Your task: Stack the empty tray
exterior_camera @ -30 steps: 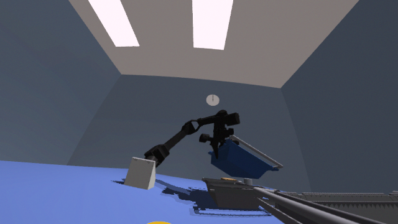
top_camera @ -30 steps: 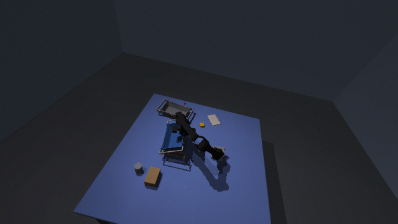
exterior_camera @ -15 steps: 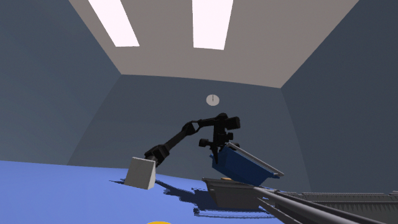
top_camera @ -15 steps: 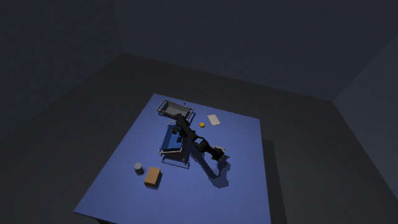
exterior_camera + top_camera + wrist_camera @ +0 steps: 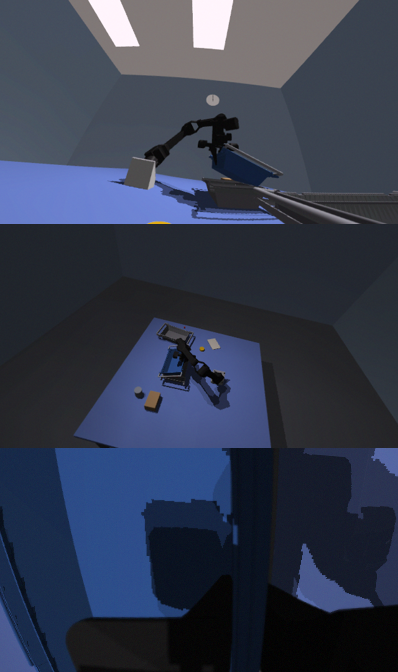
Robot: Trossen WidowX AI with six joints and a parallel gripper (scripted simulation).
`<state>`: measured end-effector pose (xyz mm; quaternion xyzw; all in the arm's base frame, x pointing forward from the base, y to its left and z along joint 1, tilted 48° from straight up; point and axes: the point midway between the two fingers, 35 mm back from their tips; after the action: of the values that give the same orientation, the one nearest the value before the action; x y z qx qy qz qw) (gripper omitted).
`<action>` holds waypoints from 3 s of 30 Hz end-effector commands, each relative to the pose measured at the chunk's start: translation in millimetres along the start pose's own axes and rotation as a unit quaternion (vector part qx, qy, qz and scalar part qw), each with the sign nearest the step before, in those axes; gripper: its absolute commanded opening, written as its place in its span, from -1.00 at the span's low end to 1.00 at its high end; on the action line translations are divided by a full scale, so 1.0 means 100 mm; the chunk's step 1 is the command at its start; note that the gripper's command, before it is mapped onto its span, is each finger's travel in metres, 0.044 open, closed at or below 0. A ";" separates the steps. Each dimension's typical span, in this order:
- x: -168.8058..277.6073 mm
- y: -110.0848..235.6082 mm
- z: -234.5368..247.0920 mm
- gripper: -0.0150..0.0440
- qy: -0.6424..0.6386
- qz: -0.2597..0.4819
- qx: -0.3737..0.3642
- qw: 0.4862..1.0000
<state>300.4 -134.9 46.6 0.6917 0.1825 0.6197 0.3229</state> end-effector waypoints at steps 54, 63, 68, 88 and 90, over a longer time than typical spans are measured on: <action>0.02 -0.20 -0.15 -0.49 -0.007 0.000 0.008 1.000; 0.02 -0.20 -0.15 -0.49 -0.007 0.000 0.008 1.000; 0.02 -0.20 -0.15 -0.49 -0.007 0.000 0.008 1.000; 0.02 -0.20 -0.15 -0.49 -0.007 0.000 0.008 1.000; 0.01 -0.16 -0.11 -0.49 -0.005 0.001 -0.005 1.000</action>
<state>292.1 -121.0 36.8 0.6929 0.1766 0.6178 0.3272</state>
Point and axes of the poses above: the point midway between the two fingers, 35 mm back from their tips, its own y axis back along the fingers, its own z axis across the jaws, x = y × z, and after that the axes turned 5 degrees about -y, right-handed
